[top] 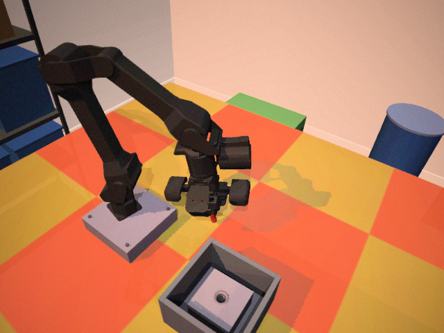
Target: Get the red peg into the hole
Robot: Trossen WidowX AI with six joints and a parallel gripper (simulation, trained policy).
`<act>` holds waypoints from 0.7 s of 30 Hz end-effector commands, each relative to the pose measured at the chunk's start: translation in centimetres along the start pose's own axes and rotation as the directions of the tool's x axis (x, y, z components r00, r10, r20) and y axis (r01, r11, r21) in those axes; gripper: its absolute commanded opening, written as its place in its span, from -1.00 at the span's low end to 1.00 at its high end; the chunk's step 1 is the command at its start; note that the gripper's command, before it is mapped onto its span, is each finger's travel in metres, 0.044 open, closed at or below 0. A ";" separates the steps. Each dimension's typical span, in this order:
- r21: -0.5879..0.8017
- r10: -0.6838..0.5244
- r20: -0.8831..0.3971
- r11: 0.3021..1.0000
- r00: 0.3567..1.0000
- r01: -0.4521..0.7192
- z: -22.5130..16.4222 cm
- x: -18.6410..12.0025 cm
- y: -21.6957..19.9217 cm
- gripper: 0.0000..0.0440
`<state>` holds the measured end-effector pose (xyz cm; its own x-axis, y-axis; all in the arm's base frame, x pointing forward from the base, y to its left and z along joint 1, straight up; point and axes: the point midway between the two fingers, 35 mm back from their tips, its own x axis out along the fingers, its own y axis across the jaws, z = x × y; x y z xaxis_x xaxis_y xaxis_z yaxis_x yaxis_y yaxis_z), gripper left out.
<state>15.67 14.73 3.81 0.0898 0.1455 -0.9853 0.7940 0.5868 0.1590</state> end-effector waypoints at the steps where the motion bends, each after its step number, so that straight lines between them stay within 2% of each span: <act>1: -0.030 0.035 0.028 0.999 0.999 -0.035 0.6 -1.4 0.8 -0.98; 11: -0.089 0.104 0.107 0.992 0.989 -0.095 2.7 -5.6 3.2 -1.00; 21: -0.084 0.143 0.186 0.988 0.972 -0.129 6.3 -9.0 5.3 -1.00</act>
<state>21.98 12.23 12.46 0.2960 0.0948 -0.9505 0.7197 0.6321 0.2871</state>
